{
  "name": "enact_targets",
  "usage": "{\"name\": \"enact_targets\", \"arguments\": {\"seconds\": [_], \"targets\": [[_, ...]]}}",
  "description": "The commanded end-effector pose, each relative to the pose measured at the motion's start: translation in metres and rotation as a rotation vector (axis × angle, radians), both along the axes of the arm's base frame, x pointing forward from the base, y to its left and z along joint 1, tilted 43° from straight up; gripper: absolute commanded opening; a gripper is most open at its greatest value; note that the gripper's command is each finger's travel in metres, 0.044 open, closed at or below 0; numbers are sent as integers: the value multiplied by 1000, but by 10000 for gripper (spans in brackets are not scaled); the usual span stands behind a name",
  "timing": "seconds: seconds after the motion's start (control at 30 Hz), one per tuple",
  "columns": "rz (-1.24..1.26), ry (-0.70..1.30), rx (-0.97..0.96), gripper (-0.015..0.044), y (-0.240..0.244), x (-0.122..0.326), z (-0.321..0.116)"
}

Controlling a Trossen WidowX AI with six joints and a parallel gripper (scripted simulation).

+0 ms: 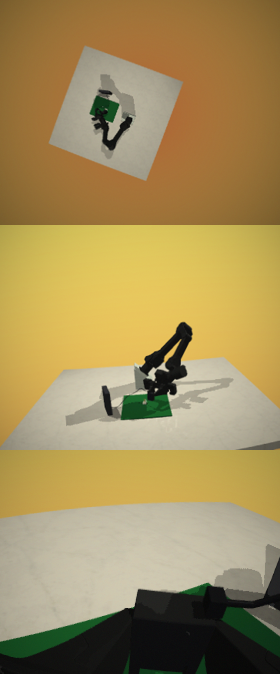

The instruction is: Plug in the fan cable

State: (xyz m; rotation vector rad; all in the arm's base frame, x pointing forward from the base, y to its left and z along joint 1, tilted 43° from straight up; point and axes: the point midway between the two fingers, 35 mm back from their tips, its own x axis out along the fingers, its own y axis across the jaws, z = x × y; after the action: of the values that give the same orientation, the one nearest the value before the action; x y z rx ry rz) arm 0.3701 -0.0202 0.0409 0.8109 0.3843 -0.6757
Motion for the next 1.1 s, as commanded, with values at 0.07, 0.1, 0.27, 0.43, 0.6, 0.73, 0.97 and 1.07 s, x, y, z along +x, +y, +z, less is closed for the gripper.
{"name": "enact_targets", "arguments": {"seconds": [0.07, 0.1, 0.27, 0.43, 0.6, 0.73, 0.97, 1.07], "targets": [[-8, -5, 1, 0, 3, 1, -4], [-8, -5, 1, 0, 4, 1, -4], [-8, -5, 2, 0, 7, 2, -8], [-8, -5, 2, 0, 10, 2, -11], [-8, -5, 2, 0, 13, 2, -14], [-8, -5, 2, 0, 15, 3, -16], [-8, -5, 2, 0, 19, 3, -21], [-8, -5, 2, 0, 21, 4, -23]]}}
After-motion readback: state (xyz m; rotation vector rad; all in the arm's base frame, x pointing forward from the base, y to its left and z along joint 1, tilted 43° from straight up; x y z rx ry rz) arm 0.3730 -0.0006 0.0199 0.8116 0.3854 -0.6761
